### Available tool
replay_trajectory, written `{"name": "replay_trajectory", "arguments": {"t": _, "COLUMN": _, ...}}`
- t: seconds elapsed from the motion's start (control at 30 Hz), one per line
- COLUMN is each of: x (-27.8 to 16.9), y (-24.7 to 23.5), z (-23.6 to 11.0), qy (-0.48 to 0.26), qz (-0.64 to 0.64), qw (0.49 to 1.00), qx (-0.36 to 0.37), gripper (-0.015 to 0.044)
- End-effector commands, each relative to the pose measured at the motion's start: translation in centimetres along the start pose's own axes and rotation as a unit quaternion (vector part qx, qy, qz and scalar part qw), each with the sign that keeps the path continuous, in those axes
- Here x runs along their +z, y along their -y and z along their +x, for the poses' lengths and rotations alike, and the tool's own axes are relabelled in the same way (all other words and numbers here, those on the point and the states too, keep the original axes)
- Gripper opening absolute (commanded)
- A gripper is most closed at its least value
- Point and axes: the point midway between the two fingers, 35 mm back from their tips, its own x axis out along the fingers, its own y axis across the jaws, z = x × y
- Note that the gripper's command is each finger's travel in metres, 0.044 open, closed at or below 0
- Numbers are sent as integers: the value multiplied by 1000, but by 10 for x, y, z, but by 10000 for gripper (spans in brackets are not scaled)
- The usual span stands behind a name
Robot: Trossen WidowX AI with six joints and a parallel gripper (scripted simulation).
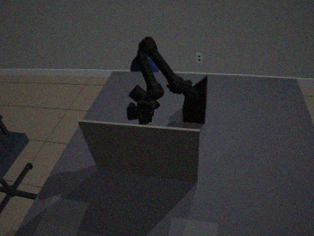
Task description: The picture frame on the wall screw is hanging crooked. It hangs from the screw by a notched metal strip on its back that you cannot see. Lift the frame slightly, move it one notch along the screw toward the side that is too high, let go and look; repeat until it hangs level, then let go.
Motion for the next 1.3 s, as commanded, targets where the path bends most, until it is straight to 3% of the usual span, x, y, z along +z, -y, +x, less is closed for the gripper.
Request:
{"name": "replay_trajectory", "arguments": {"t": 0.0, "x": 1, "y": 0, "z": 8, "qy": 2, "qz": 1, "qw": 1000, "qx": -1, "gripper": 260}}
{"name": "replay_trajectory", "arguments": {"t": 0.4, "x": 0, "y": 0, "z": 26, "qy": 2, "qz": 1, "qw": 1000, "qx": -1, "gripper": 260}}
{"name": "replay_trajectory", "arguments": {"t": 1.27, "x": 0, "y": 0, "z": 26, "qy": 2, "qz": 1, "qw": 1000, "qx": -1, "gripper": 260}}
